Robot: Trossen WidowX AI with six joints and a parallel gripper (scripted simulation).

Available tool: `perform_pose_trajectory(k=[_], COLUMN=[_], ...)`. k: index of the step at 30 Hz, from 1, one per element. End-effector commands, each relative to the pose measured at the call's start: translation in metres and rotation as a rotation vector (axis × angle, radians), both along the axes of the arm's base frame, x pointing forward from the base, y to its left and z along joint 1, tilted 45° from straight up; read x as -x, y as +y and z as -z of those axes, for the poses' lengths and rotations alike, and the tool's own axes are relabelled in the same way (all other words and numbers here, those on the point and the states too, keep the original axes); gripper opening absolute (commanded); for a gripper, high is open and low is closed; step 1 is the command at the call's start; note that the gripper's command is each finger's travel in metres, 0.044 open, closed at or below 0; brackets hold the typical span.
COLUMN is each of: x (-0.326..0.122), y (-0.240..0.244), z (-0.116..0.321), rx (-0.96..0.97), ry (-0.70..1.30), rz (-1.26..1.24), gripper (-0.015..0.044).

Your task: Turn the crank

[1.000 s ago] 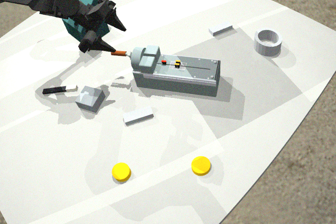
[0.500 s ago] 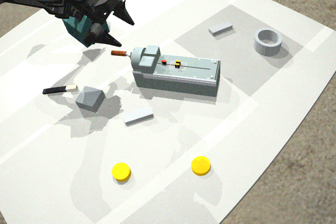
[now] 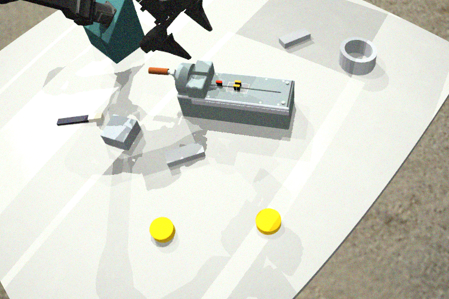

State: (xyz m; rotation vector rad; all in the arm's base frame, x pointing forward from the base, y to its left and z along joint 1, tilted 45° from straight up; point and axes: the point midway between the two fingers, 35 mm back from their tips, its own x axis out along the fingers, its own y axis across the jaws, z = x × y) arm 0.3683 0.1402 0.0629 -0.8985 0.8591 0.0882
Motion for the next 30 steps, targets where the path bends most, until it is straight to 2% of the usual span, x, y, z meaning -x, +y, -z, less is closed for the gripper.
perform_pose_trajectory(k=[1,6,14,30], x=[-0.010,-0.016,-0.023,-0.023], y=[0.013,0.020,-0.018,-0.019], z=[0.013,0.022,0.061,0.062], rx=[-0.004,-0.007,-0.004,-0.004], ry=[-0.026,-0.043,-0.044,-0.044], rz=[0.041,0.062,0.062,0.062], gripper=[0.0440,0.0440,0.0440,0.0440])
